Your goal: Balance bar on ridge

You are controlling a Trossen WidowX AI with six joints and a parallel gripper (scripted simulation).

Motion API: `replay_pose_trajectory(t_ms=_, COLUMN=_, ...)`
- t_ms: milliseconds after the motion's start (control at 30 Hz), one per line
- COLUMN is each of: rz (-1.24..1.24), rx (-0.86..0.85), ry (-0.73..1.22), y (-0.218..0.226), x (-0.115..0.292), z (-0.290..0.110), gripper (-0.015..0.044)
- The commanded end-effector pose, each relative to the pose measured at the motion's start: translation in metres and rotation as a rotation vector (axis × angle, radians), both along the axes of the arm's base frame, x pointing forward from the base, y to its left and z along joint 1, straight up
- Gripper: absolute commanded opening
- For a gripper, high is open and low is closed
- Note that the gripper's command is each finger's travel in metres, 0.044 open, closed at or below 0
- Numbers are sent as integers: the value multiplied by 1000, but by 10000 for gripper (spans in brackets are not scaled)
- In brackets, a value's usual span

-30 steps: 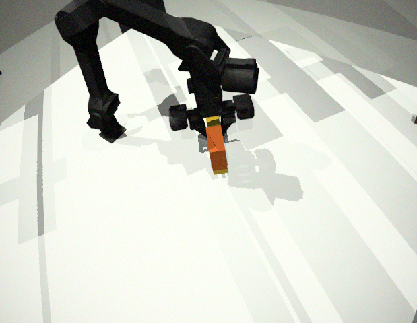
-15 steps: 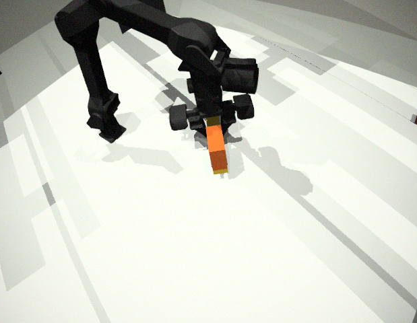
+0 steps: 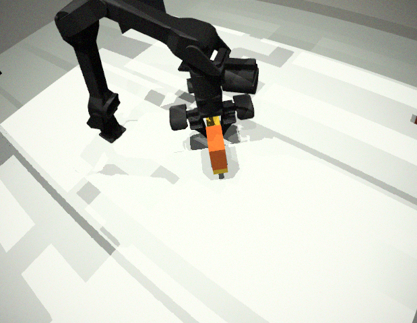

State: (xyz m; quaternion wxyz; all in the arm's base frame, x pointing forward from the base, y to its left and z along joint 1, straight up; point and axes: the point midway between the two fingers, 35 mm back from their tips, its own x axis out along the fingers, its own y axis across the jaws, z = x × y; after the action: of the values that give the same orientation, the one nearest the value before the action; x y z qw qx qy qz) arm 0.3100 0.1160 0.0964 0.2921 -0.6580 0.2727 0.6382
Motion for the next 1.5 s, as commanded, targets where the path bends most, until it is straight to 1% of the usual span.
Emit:
replay_pose_trajectory(t_ms=0, rz=0, rx=0, ry=0, y=0, x=0, z=0, gripper=0)
replay_pose_trajectory(t_ms=267, rz=0, rx=0, ry=0, y=0, x=0, z=0, gripper=0)
replay_pose_trajectory(t_ms=467, rz=0, rx=0, ry=0, y=0, x=0, z=0, gripper=157)
replay_pose_trajectory(t_ms=500, rz=0, rx=0, ry=0, y=0, x=0, z=0, gripper=167)
replay_pose_trajectory(t_ms=1467, rz=0, rx=0, ry=0, y=0, x=0, z=0, gripper=171)
